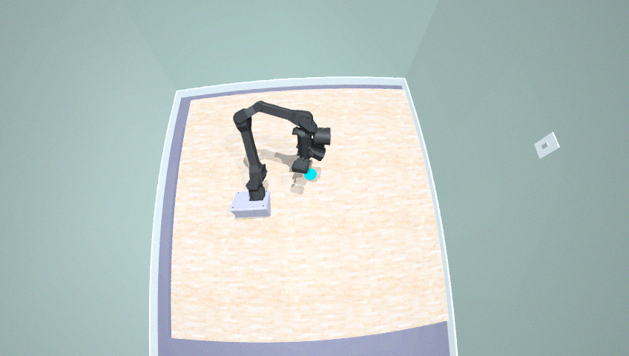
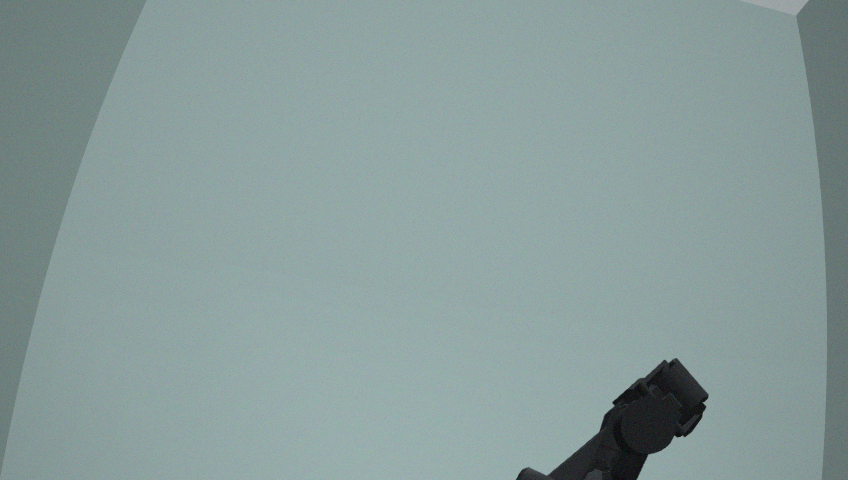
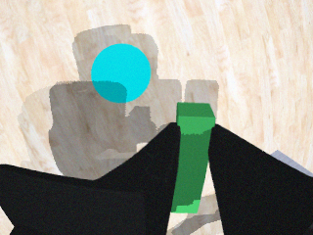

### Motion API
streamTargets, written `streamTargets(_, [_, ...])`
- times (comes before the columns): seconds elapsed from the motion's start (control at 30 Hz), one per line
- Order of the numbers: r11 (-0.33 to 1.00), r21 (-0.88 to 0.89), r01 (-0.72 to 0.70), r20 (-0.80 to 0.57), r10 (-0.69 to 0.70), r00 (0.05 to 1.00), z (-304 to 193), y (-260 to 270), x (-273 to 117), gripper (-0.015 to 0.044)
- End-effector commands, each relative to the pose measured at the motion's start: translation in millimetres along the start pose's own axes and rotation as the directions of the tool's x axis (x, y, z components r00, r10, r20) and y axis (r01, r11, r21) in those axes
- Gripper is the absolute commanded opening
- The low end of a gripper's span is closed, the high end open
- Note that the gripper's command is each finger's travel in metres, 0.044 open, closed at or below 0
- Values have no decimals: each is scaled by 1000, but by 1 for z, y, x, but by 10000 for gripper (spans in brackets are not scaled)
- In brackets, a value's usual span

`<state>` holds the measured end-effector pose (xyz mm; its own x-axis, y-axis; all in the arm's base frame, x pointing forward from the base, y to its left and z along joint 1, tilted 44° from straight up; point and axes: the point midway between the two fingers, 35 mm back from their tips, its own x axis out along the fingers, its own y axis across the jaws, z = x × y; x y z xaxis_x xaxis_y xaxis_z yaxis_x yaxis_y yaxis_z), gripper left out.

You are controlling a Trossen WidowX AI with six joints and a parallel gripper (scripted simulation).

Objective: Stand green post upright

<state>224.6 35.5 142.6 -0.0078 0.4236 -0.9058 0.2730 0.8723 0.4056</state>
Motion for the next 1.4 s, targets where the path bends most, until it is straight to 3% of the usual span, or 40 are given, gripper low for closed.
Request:
streamTargets(0.0, [1000,0,24,15,-24,1000,-2,-2,2,23])
streamTargets(1.37, [983,-11,186,189,-180,965,-7,-6,12,23])
